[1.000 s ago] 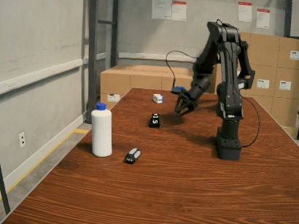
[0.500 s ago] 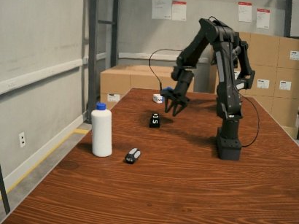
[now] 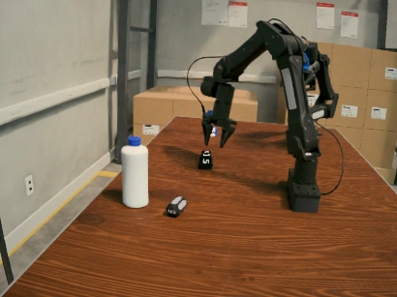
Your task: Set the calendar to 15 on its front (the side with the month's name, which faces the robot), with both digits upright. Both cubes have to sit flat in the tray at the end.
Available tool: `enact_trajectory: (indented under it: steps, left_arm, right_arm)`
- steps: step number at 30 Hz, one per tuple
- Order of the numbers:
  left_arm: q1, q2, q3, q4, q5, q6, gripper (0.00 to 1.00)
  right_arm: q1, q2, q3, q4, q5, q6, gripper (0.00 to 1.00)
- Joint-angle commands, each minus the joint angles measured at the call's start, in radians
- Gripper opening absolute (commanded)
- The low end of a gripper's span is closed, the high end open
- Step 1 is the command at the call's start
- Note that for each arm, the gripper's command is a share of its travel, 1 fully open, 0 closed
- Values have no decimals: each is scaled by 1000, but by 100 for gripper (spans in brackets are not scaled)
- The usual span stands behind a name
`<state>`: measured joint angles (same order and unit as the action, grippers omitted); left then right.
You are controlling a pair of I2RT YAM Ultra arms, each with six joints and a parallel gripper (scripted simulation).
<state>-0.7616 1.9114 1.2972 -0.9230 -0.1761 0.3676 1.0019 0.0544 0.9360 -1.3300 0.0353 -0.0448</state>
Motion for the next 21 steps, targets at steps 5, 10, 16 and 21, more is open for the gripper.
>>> enact_trajectory:
  steps: [5, 10, 16, 21]
  left_arm:
    - [101, 33, 105, -50, 134, 383, 55]
    - [130, 82, 129, -53, 185, 471, 55]
    - [139, 82, 145, -66, 175, 461, 55]
    - [139, 83, 147, -68, 176, 461, 55]
  right_arm:
    - [4, -15, -6, -5, 5, 7, 100]
    - [4, -15, -6, -5, 5, 7, 100]
    - [4, -15, -6, -5, 5, 7, 100]
    - [4, -15, -6, -5, 5, 7, 100]
